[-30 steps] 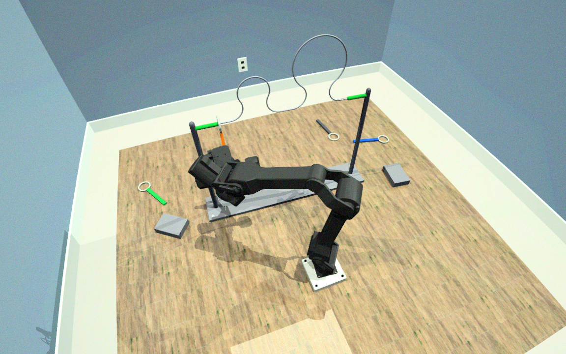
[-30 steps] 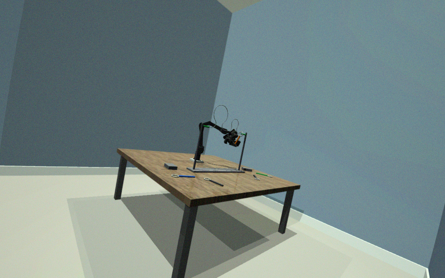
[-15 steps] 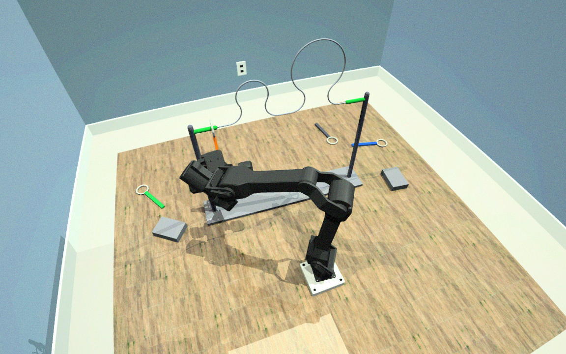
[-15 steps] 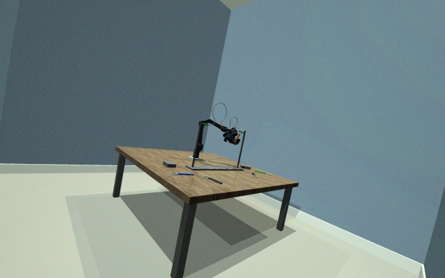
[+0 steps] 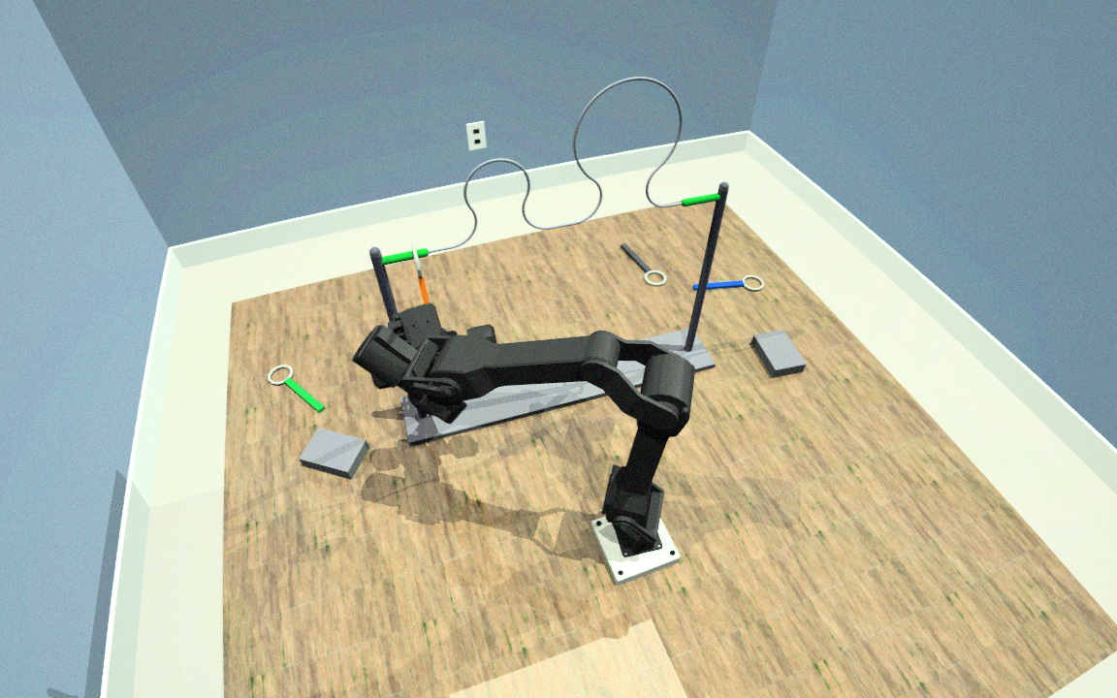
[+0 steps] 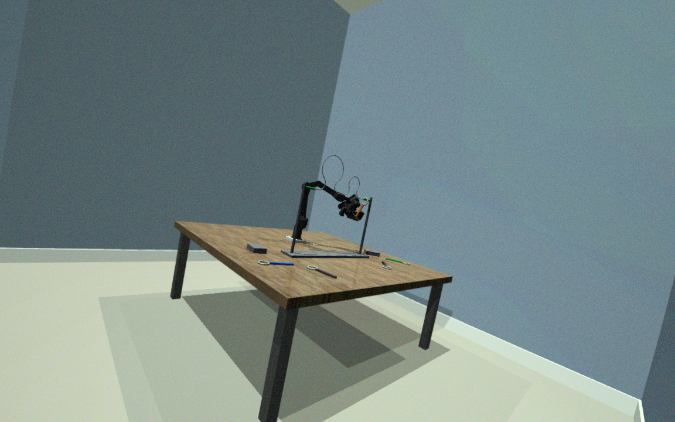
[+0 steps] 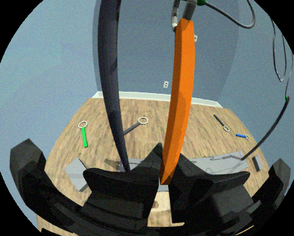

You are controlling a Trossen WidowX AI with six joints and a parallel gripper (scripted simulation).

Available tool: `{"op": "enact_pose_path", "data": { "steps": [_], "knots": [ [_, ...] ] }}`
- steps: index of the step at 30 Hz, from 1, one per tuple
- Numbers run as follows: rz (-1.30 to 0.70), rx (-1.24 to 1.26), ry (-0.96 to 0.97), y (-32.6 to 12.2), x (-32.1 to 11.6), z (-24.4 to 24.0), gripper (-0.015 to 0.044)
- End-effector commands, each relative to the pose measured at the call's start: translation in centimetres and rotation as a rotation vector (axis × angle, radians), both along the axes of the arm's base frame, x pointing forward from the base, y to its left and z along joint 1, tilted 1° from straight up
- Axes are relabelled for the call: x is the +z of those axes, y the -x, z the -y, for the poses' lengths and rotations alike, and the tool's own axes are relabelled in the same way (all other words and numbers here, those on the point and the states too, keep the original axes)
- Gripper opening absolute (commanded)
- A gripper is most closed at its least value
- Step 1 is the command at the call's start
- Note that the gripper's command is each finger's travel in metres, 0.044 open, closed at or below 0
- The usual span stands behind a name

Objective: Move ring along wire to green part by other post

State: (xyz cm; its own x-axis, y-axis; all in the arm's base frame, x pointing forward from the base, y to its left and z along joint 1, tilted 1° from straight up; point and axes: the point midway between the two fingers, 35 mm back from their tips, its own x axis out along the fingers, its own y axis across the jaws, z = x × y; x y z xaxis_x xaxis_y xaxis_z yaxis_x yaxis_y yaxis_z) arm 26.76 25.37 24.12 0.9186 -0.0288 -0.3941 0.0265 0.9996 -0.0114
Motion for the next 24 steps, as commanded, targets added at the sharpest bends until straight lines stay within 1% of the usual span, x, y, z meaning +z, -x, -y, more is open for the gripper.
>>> {"op": "enact_pose_path", "data": {
  "steps": [1,19,24],
  "knots": [
    [0.004,-0.004,-0.003,-0.04,-0.19,-0.02,-0.015],
    [0.004,-0.004,-0.003,-0.04,-0.19,-0.02,-0.015],
    [0.002,-0.001,-0.001,-0.03,-0.17,-0.02,-0.0019]
  ]
}}
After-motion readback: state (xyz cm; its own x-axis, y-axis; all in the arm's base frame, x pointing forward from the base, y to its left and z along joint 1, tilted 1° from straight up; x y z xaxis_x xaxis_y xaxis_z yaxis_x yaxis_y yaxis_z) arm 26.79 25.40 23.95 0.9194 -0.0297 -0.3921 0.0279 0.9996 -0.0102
